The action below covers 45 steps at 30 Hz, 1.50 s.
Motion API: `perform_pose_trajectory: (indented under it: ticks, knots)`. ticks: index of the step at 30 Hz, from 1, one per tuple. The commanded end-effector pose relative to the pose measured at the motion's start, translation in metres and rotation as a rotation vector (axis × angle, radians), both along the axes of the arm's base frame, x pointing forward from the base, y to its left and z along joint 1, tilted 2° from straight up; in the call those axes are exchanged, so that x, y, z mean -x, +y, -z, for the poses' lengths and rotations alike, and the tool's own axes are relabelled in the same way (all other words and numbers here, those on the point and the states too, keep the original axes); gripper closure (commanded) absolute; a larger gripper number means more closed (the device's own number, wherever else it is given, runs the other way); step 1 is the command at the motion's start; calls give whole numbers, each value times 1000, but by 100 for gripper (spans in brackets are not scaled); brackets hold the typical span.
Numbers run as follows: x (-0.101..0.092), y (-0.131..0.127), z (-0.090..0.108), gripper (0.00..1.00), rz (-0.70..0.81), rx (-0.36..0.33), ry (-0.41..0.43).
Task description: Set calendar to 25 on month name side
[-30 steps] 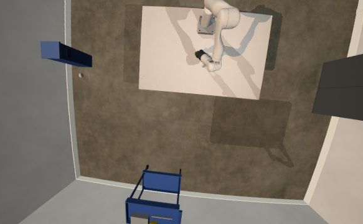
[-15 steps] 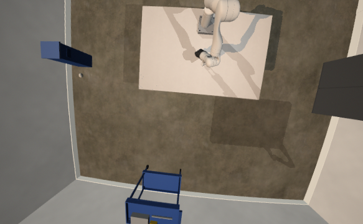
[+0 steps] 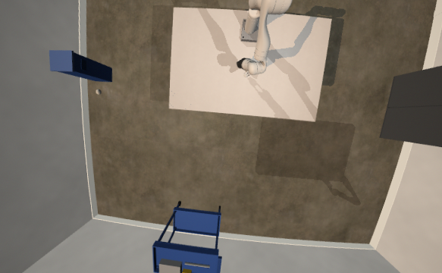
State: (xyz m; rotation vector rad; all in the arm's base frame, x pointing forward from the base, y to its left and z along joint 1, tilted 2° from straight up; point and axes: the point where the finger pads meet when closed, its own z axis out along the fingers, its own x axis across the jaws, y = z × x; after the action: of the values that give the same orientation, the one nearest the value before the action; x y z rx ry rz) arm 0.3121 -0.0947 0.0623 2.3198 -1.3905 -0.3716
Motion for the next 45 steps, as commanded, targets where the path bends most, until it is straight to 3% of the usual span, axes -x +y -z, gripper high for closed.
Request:
perform_pose_trajectory:
  ticks: [1, 8, 27, 45]
  knots:
    - [-1, 0, -2, 40, 1, 0, -5]
    - [0, 0, -1, 40, 2, -18, -30]
    - [2, -2, -2, 40, 5, -118, -224]
    - [3, 0, -1, 40, 7, -160, -278]
